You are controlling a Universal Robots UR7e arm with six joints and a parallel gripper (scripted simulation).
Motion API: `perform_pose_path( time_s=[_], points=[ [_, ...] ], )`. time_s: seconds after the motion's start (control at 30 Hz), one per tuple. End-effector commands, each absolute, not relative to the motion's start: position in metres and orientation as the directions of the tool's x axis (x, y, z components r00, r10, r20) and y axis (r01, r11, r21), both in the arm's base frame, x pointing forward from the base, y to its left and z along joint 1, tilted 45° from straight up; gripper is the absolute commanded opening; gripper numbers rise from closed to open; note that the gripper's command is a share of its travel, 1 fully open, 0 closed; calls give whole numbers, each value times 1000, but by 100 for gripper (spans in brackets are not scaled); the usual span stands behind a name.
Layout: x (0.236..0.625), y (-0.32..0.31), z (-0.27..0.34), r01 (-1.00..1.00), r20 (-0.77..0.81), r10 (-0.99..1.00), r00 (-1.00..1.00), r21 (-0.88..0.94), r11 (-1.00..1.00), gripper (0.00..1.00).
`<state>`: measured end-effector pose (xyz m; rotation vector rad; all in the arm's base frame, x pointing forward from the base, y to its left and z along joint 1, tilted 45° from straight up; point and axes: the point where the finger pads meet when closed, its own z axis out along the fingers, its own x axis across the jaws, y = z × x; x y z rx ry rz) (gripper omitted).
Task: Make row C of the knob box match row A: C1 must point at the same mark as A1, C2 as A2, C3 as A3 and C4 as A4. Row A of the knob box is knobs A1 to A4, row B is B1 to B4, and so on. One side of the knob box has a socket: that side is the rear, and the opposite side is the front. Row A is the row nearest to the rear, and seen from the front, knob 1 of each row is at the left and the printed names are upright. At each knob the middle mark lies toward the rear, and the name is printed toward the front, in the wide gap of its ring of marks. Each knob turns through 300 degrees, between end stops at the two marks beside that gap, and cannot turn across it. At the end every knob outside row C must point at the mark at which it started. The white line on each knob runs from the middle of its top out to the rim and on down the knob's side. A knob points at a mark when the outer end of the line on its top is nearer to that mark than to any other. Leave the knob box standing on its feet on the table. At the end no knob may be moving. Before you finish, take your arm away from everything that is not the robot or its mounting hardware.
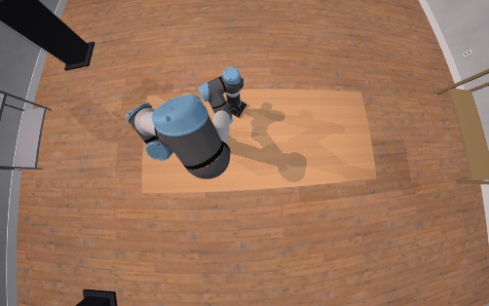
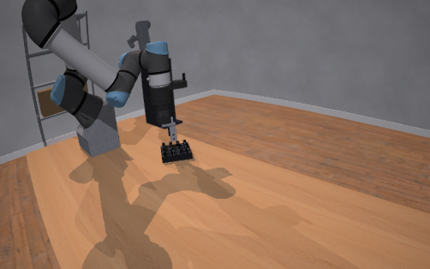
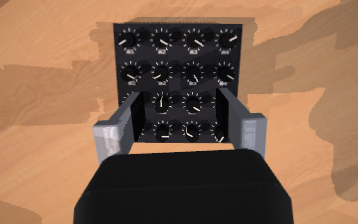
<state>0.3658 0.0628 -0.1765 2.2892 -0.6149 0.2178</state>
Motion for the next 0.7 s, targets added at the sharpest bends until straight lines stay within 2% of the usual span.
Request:
perform_pose_path(
  time_s=[0.0,0.67],
  points=[
    [363,63,-177,-488,328,-363,872,625,-609,100],
    [359,57,-170,-491,329,-365,871,624,-608,100]
  ],
)
